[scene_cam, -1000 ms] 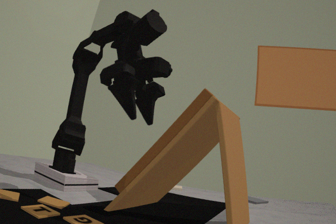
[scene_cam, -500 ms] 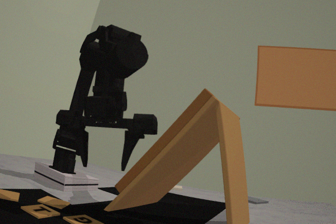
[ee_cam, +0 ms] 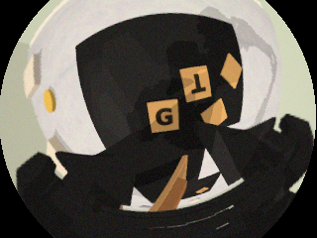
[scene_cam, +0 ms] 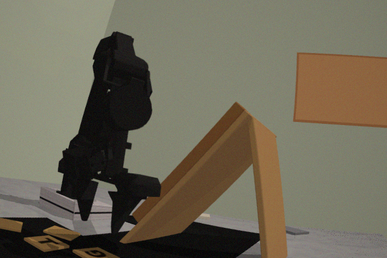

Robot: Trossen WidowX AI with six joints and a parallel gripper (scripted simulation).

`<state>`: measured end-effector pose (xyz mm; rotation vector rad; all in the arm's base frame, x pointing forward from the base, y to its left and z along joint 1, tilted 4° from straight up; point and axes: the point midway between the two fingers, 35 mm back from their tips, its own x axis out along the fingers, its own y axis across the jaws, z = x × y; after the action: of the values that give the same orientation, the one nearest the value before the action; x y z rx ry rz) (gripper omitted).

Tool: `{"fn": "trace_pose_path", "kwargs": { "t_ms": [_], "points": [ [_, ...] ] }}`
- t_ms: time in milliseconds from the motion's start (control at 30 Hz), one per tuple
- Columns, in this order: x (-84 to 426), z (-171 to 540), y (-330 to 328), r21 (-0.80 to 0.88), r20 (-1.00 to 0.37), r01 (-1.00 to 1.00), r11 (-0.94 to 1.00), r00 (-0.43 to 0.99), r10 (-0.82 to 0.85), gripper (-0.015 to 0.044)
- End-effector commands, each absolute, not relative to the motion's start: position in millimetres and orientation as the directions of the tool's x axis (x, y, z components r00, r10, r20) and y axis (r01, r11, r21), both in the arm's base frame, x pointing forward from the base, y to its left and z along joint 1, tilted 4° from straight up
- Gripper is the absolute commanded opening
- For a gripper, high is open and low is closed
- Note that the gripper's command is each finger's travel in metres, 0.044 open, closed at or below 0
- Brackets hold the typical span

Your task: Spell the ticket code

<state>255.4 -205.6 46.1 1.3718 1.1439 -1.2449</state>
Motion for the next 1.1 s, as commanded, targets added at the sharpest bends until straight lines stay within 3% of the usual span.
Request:
{"fn": "trace_pose_path", "kwargs": {
  "t_ms": [0, 233, 1067],
  "points": [
    [255, 43, -205, 0.039, -0.998, 0.989, -0.144, 0.047, 0.048, 0.034],
    [256, 11, -203, 0.039, -0.998, 0.989, -0.144, 0.047, 0.049, 0.034],
    [257, 3, -202, 0.039, -0.998, 0.989, -0.144, 0.047, 0.049, 0.034]
  ]
}}
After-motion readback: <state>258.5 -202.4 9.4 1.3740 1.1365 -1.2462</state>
